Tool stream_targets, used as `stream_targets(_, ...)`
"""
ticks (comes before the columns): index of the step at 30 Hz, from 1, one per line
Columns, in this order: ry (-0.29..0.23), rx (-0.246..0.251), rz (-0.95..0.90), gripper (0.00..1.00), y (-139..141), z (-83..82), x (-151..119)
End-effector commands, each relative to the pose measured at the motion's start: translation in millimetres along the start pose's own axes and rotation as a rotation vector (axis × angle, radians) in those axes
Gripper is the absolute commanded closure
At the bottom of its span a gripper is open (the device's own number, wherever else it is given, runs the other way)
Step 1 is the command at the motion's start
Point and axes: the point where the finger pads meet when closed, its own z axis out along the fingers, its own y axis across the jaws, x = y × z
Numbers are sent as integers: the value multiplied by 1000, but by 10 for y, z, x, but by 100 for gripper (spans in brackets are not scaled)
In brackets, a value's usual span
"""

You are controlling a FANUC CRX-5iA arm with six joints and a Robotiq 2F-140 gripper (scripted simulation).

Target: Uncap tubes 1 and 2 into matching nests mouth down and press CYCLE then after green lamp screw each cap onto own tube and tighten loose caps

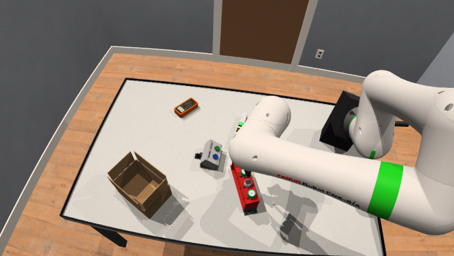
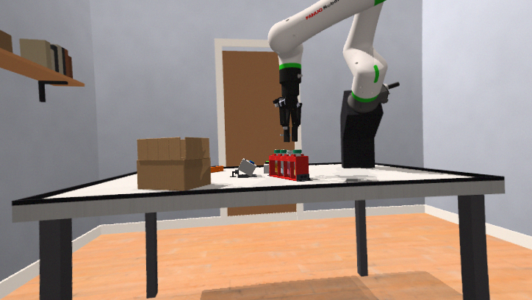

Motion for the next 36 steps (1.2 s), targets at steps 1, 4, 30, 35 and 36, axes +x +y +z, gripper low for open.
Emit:
stream_targets(1, -45, 42, -273, 64, 109, 17, 217)
stream_targets(4, -43, 44, -358, 64, 152, 23, 290)
stream_targets(30, -38, 55, -742, 64, 968, 129, 1691)
stream_targets(35, -38, 55, -742, 64, 1168, 155, 2036)
stream_targets(36, -38, 55, -742, 64, 1209, 160, 2105)
